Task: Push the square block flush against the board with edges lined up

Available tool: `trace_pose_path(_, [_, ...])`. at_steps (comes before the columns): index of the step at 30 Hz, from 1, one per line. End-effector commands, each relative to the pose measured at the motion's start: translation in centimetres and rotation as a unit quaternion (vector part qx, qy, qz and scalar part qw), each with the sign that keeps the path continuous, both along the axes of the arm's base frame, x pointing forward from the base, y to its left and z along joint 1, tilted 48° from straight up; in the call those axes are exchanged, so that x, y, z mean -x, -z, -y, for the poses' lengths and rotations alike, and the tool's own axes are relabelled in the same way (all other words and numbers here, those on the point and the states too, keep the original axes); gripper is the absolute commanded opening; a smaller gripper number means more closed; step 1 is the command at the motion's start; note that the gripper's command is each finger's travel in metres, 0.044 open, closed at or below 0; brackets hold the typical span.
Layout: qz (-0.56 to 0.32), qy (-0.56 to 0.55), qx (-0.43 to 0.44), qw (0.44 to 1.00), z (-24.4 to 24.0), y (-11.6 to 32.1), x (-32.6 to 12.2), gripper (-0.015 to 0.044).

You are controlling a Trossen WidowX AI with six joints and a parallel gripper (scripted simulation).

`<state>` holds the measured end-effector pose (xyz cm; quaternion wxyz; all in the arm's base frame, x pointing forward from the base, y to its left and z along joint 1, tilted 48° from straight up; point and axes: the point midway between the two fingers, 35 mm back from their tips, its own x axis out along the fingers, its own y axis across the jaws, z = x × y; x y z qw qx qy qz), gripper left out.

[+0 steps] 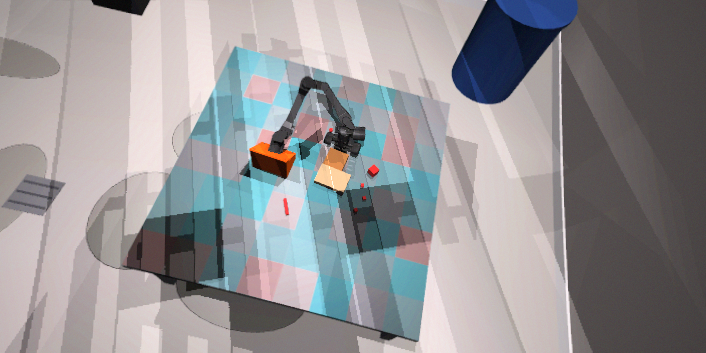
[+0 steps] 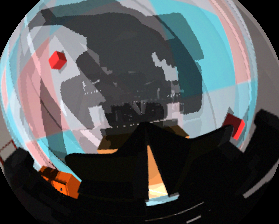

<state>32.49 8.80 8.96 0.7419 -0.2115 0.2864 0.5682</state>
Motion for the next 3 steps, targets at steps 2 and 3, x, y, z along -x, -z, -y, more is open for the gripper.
trace_pose_path(2, [-0.01,0.0,0.003,1.0,-0.48,0.02,-0.08,0.0])
trace_pose_path(3, [-0.01,0.0,0.003,1.0,-0.57,-0.1,-0.13,0.0])
